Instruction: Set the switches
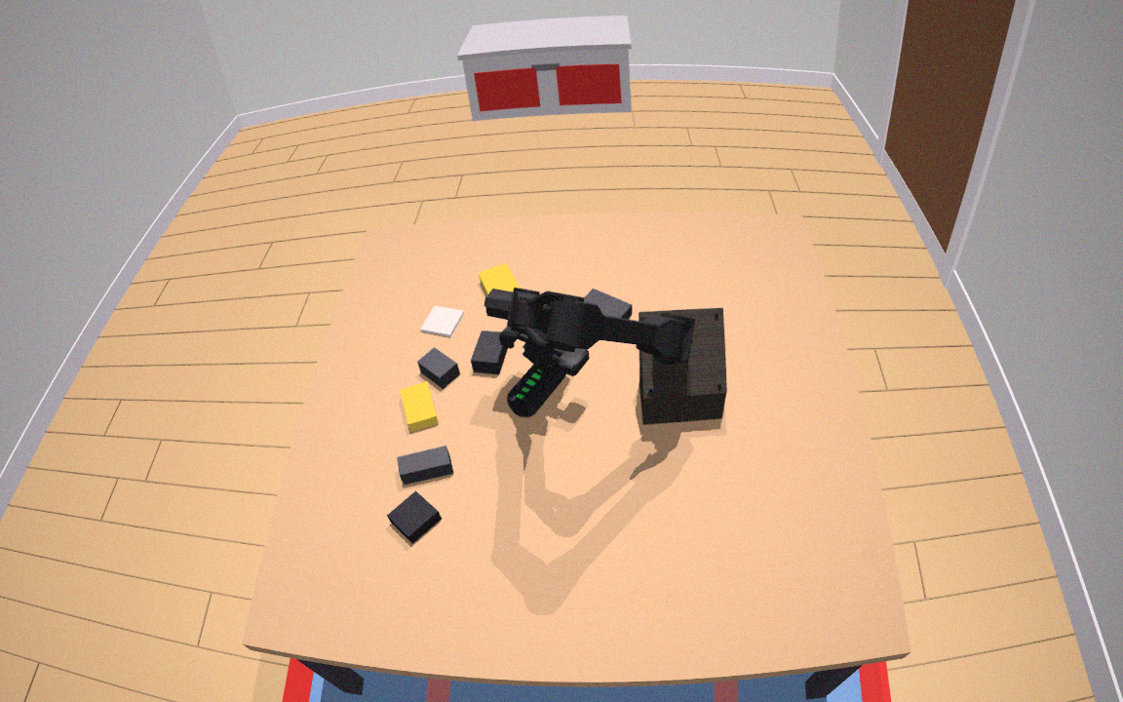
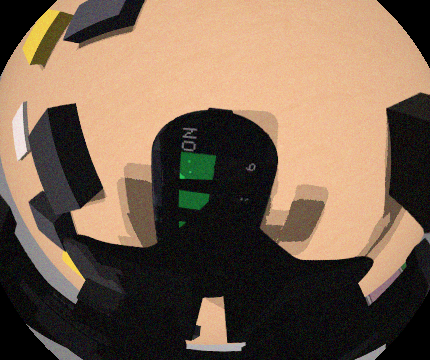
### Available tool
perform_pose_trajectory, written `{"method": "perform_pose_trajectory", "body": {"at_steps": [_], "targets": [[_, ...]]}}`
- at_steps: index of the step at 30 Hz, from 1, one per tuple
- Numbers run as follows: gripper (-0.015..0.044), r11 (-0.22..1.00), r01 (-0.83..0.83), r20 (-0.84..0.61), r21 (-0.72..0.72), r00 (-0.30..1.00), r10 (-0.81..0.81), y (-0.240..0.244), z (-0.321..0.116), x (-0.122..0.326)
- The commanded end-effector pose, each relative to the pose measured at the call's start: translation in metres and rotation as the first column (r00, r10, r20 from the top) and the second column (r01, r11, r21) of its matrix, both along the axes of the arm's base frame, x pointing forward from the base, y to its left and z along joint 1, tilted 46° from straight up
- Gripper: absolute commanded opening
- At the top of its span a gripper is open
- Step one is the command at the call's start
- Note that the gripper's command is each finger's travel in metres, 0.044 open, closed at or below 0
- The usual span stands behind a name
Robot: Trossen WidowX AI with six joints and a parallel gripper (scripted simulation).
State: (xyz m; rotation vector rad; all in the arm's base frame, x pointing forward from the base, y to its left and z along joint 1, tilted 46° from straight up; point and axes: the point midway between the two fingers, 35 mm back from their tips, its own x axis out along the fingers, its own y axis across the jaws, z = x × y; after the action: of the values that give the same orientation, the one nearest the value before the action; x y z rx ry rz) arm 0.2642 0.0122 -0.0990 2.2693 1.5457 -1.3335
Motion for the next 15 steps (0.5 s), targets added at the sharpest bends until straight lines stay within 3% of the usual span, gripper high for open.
{"method": "perform_pose_trajectory", "body": {"at_steps": [1,7,15], "targets": [[0.0,1.0,-0.004,-0.007,0.004,1.0,0.004,0.003,-0.001,-0.002],[0.0,1.0,-0.004,-0.007,0.004,1.0,0.004,0.004,-0.001,-0.002],[0.0,1.0,-0.004,-0.007,0.002,1.0,0.004,-0.031,0.031,-0.006]]}}
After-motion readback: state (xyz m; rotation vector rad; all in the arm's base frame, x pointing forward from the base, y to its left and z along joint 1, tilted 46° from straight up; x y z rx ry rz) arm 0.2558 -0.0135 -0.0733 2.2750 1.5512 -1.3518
